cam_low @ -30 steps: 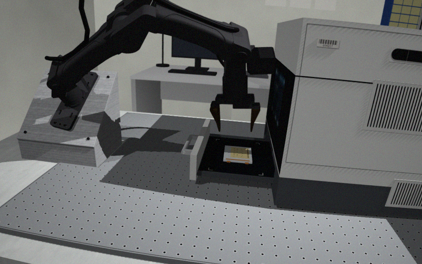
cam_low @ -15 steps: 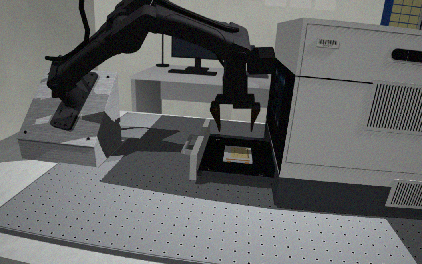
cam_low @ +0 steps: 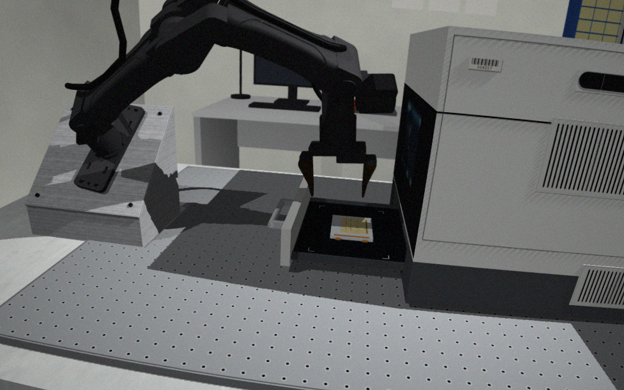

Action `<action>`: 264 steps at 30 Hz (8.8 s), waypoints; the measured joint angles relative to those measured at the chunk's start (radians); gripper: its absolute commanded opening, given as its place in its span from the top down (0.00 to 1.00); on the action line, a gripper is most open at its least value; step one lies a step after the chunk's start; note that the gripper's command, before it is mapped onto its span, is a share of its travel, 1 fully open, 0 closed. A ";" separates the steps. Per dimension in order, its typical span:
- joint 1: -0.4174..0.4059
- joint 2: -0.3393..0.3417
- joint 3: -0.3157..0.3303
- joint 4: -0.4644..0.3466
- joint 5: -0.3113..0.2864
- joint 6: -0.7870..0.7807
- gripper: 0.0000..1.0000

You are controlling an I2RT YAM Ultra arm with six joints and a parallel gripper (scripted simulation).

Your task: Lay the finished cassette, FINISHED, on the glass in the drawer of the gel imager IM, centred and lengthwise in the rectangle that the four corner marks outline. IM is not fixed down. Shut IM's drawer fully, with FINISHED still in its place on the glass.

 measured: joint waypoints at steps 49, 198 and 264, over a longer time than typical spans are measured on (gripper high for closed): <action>0.074 -0.184 -0.243 0.005 -0.002 0.098 0.00; 0.226 -0.434 -0.678 -0.131 -0.070 1.812 0.65; 0.115 -0.536 -0.974 0.570 0.031 -0.008 0.65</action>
